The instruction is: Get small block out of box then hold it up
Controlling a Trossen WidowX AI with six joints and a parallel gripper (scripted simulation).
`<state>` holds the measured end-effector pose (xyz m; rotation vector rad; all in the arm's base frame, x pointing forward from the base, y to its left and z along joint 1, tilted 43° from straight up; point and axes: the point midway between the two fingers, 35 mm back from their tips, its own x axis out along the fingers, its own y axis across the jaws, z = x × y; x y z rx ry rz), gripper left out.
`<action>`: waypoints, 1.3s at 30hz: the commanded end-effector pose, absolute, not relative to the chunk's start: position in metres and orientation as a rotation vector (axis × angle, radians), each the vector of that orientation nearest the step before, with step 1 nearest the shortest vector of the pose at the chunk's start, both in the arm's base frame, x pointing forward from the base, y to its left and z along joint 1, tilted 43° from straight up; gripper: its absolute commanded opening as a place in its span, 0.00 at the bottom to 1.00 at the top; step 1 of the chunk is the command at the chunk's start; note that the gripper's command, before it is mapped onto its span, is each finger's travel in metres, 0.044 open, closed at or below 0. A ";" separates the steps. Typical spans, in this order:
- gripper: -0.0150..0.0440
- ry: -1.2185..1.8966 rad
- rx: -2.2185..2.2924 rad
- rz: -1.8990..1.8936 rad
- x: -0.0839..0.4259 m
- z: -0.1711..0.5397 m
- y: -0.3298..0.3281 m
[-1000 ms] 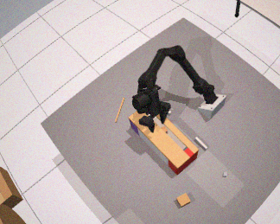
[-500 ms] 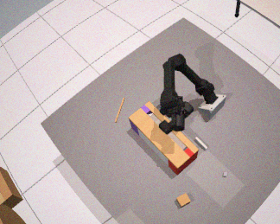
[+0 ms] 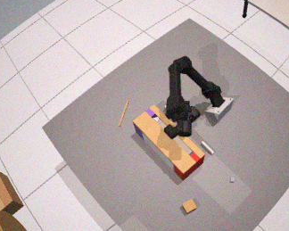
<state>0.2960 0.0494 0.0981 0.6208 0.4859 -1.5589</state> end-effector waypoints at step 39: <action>0.93 0.500 0.625 -1.588 0.292 0.068 0.006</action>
